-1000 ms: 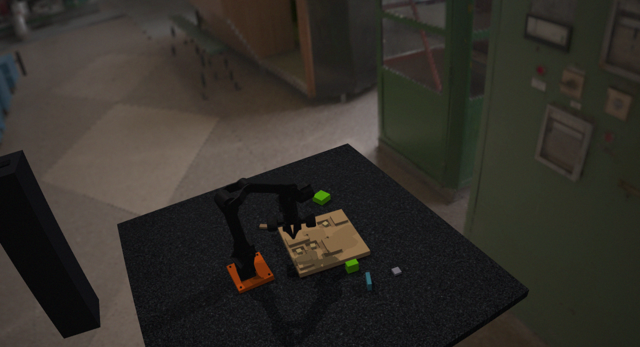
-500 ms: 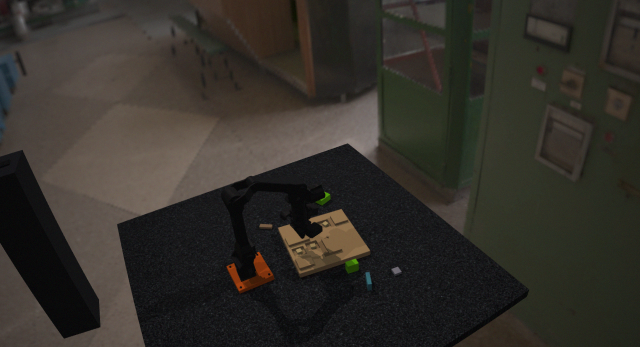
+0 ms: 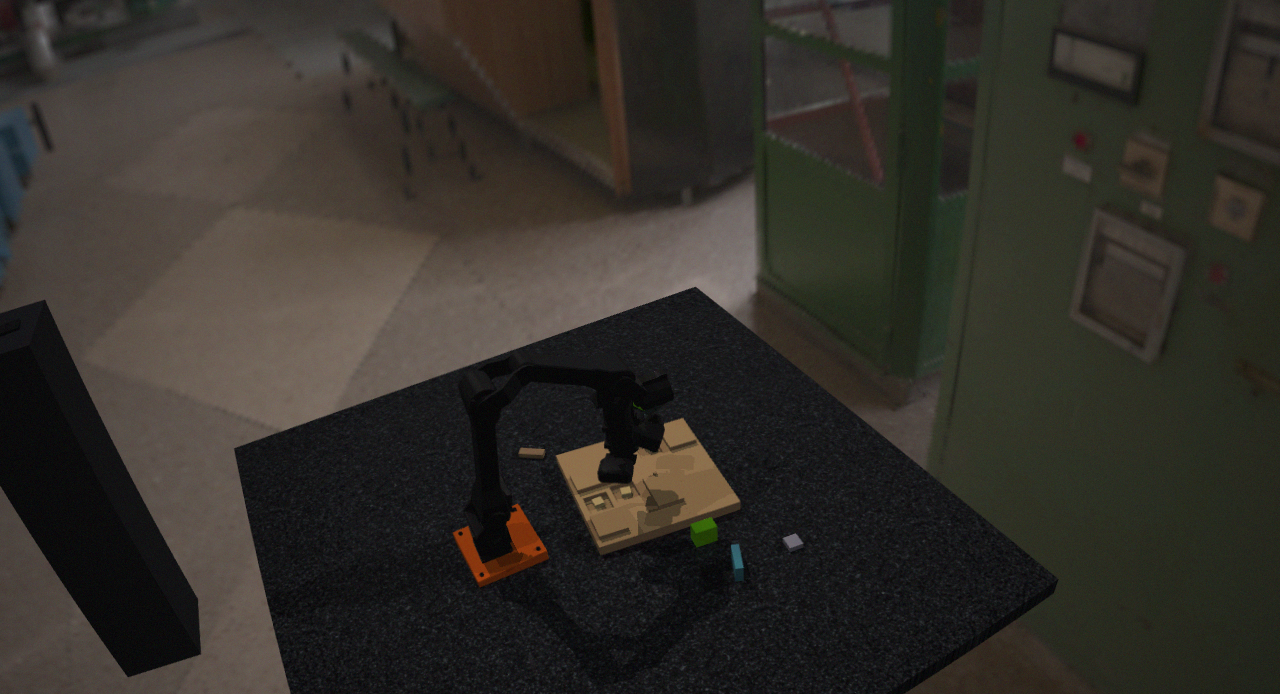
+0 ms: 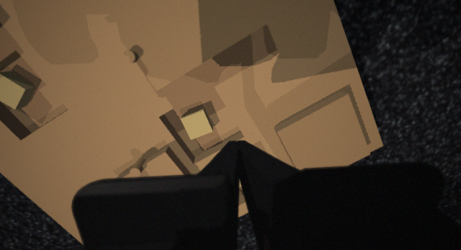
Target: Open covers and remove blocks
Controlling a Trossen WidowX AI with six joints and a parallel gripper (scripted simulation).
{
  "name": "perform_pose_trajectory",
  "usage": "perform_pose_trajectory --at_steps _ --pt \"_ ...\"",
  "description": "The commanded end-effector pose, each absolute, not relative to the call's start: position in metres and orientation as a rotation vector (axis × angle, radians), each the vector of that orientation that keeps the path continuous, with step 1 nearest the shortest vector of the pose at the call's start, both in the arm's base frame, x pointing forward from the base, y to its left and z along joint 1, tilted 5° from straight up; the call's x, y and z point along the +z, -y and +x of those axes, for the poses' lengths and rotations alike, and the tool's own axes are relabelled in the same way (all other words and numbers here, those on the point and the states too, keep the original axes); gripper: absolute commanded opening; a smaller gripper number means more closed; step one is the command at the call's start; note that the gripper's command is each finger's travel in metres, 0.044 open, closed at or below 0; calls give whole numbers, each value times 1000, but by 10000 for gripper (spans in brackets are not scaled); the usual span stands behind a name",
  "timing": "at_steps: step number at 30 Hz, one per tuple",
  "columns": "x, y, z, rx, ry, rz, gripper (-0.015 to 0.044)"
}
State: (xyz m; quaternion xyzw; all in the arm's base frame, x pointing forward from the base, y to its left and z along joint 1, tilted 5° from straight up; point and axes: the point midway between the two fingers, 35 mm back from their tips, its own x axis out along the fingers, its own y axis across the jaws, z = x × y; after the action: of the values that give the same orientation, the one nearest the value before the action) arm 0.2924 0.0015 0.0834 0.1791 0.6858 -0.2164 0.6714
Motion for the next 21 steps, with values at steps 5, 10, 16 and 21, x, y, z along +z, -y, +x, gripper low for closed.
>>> perform_pose_trajectory --at_steps 5,10,16,21 --pt "88 41 328 -1304 -1149 1203 0" --pt "88 41 328 -1304 -1149 1203 0" --pt "88 41 328 -1304 -1149 1203 0" --pt "88 41 328 -1304 -1149 1203 0"
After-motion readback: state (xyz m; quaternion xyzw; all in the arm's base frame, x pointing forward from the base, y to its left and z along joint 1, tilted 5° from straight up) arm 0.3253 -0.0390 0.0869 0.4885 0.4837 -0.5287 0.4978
